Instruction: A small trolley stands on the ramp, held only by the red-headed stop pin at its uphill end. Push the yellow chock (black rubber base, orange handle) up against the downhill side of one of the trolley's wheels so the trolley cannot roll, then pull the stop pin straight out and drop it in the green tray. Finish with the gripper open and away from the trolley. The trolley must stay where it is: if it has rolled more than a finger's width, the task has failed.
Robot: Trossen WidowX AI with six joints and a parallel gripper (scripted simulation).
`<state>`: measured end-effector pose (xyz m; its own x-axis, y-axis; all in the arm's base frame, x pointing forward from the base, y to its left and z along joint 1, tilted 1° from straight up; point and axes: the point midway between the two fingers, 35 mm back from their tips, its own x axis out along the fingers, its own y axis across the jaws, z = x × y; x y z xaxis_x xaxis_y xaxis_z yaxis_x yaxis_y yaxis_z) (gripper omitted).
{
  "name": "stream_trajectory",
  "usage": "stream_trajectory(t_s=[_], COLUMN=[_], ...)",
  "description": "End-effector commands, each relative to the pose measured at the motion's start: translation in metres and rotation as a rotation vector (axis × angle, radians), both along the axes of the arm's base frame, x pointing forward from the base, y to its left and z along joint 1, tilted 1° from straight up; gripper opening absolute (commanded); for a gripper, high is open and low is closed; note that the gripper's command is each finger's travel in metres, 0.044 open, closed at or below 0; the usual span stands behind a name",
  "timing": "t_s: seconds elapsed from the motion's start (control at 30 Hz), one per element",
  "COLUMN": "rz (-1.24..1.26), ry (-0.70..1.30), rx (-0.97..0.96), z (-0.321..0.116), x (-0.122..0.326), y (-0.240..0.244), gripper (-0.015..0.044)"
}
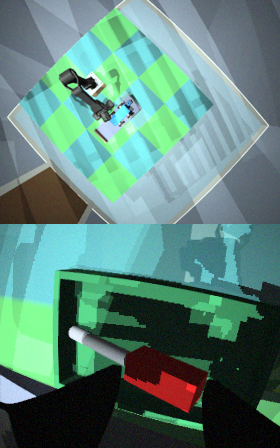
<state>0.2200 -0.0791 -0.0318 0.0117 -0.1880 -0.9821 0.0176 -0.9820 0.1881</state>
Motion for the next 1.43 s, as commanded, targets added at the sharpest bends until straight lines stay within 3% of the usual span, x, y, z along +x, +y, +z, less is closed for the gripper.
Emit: stream_trajectory(t_s=[0.0,0.2,0.4,0.83,0.97,1.4], rz=[-0.003,-0.003,0.0,-0.003,-0.003,-0.003], ry=[0.004,0.004,0.0,0.004,0.004,0.004], rx=[-0.003,-0.003,0.0,-0.003,-0.003,-0.003], z=[-0.003,-0.005,-0.002,0.021,0.03,0.07], x=[-0.002,-0.003,-0.001,-0.004,-0.005,-0.006], y=[0.001,0.003,0.002,0.003,0.004,0.005], gripper=[0.019,0.019,0.034,0.034,0.044,0.044])
